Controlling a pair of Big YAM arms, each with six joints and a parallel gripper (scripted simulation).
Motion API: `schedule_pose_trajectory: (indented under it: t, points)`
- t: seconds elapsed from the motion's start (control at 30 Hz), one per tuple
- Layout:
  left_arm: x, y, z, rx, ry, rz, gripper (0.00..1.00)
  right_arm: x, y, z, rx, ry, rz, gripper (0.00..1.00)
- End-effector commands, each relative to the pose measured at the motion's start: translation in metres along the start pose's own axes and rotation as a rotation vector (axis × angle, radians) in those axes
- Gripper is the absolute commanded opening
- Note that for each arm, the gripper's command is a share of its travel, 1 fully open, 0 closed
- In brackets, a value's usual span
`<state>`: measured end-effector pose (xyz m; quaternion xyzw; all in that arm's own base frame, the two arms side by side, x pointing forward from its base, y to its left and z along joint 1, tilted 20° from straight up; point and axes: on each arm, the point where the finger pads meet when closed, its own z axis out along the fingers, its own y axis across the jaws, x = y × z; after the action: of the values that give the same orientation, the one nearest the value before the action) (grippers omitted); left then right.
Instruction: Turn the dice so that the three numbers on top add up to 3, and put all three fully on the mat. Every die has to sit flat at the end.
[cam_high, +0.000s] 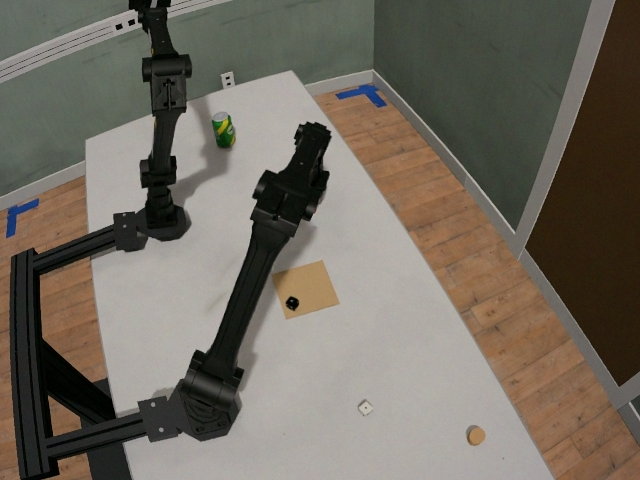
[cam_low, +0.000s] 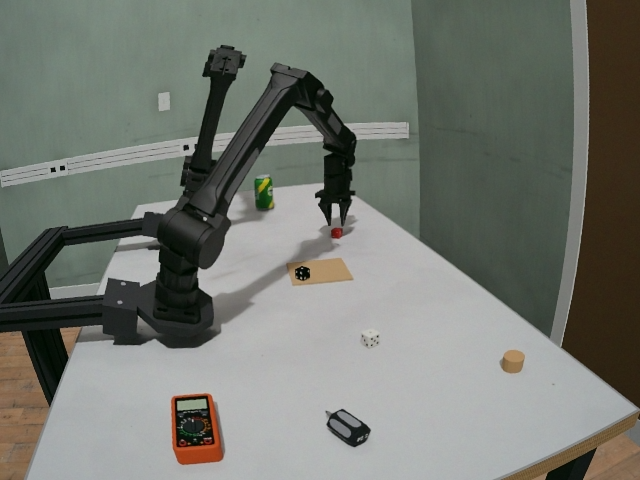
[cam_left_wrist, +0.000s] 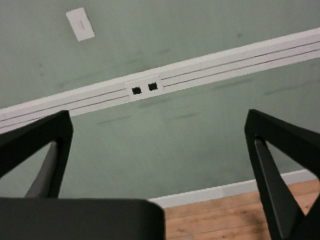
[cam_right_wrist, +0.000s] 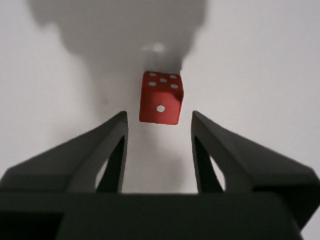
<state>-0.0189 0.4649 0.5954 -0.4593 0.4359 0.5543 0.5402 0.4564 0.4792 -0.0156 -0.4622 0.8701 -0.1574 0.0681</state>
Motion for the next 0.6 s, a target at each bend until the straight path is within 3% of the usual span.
schedule_pose_trajectory:
  t: [0.0, 0.57]
  points:
    - [-0.005, 0.006, -0.005, -0.016, -0.004, 0.017, 1.00, -0.006, -0.012, 0.000, -0.002, -0.022, 0.017, 0.39]
    - [-0.005, 0.006, -0.005, -0.016, -0.004, 0.017, 1.00, -0.017, -0.015, -0.003, 0.000, -0.040, 0.024, 0.39]
